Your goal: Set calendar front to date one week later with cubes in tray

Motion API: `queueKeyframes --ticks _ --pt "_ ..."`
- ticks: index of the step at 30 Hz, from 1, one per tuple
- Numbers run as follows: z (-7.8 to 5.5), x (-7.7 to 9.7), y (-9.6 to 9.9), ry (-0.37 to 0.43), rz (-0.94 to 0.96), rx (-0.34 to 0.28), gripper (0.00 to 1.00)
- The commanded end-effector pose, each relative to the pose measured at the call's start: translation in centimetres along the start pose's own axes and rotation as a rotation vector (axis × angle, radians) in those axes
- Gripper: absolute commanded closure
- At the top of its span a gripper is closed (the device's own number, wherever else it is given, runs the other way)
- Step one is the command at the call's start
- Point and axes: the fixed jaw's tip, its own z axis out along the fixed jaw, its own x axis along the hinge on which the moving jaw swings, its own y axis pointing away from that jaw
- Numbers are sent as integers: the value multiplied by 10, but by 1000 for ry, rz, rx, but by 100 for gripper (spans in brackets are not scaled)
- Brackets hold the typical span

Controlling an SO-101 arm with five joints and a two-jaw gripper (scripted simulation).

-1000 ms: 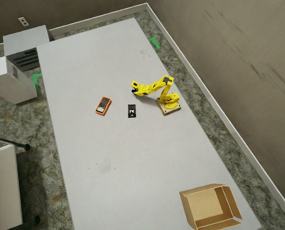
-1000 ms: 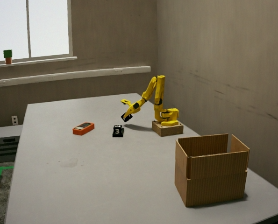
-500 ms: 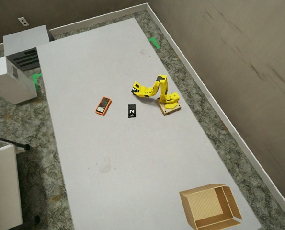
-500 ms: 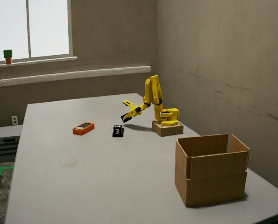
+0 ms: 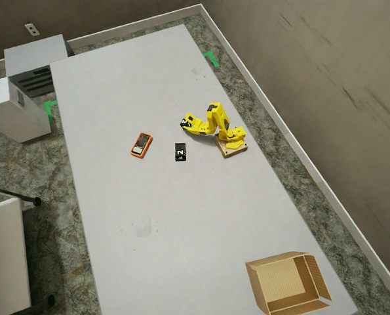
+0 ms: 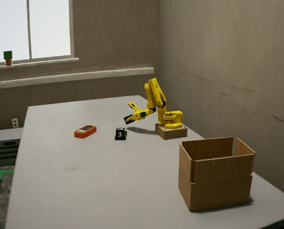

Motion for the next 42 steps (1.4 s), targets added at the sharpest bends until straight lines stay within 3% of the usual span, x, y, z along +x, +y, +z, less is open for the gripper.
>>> queueKeyframes --ticks 1,42 --pt "-1 -1 -2 -18 -3 9 100" --pt "-2 0 -7 -17 -10 27 100"
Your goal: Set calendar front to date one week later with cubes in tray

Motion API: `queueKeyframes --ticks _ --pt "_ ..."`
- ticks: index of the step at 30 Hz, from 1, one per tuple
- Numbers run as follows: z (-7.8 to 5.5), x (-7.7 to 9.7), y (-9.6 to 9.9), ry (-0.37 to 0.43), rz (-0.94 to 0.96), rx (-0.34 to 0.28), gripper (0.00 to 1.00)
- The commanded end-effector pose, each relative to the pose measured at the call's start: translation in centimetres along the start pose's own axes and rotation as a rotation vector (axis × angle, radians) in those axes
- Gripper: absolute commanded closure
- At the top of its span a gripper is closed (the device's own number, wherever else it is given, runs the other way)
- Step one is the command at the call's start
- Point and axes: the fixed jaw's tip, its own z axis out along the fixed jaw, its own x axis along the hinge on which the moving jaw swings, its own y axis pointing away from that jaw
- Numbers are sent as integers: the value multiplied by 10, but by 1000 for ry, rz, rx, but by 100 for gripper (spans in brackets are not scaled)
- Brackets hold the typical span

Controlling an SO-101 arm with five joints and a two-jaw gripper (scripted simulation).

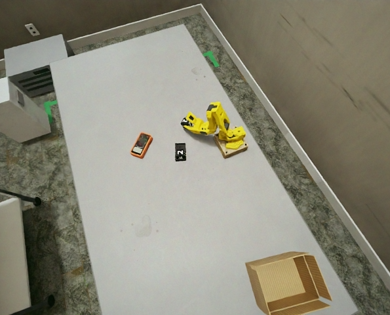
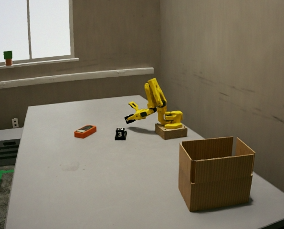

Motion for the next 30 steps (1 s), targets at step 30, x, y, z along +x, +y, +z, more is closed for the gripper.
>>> queueKeyframes --ticks 30 --pt "4 11 -2 -3 -3 9 100"
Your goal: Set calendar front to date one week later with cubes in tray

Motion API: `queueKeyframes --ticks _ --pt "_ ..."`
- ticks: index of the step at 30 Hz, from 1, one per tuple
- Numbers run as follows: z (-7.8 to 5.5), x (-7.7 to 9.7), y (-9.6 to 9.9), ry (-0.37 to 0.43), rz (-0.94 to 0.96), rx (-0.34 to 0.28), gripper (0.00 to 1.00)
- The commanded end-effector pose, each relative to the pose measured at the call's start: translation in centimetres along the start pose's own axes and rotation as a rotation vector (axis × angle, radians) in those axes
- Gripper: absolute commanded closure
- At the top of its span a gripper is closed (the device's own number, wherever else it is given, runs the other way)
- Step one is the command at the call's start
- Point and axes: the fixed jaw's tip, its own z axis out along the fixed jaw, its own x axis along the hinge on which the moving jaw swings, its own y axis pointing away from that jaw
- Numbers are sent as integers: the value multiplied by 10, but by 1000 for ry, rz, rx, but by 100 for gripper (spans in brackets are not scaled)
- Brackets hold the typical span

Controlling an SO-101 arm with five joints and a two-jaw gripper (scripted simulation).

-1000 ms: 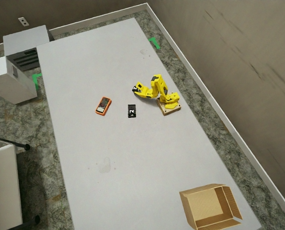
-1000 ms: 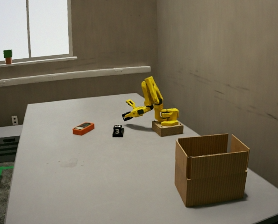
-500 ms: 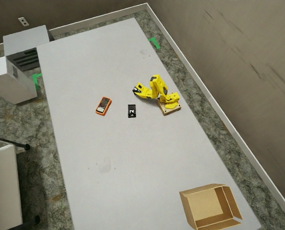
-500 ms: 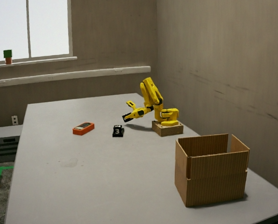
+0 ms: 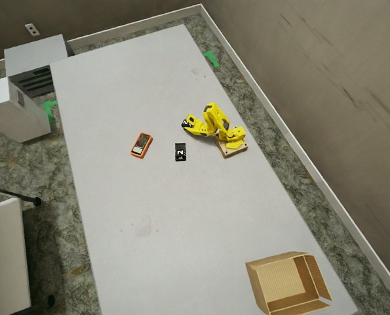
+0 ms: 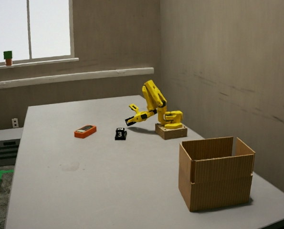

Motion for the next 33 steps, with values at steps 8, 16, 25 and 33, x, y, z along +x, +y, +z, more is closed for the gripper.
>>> queueKeyframes --ticks 8,16,25,33 --pt "2 1 -2 -16 -3 9 100" --pt "3 4 -2 -16 -3 9 100" --pt "4 7 -2 -16 -3 8 100" --pt "5 9 -2 -16 -3 8 100"
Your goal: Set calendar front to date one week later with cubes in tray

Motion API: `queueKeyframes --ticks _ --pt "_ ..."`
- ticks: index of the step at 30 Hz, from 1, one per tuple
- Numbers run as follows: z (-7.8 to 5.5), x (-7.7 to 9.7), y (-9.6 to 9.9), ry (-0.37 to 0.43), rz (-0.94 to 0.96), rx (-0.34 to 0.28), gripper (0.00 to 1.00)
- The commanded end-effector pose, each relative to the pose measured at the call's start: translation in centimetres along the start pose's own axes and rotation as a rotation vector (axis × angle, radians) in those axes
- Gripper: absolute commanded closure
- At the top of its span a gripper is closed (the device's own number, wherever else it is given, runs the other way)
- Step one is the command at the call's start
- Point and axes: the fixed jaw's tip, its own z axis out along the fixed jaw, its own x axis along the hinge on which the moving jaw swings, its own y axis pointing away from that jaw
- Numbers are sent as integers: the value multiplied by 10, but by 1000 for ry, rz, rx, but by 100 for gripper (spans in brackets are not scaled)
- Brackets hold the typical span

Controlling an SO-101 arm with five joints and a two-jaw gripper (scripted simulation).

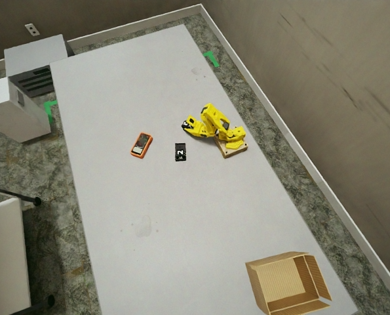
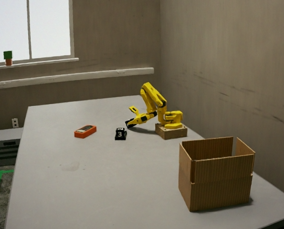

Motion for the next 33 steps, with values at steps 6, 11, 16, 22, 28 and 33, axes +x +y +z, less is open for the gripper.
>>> queueKeyframes --ticks 6,11,16,22,28,33 --pt "1 -2 -2 -16 -3 8 95" --pt "1 -2 -2 -16 -3 8 81" --pt "1 -2 -2 -16 -3 8 76" --pt "1 -2 -2 -16 -3 8 76" --pt "1 -2 -2 -16 -3 8 74" --pt "1 -2 -2 -16 -3 8 70"
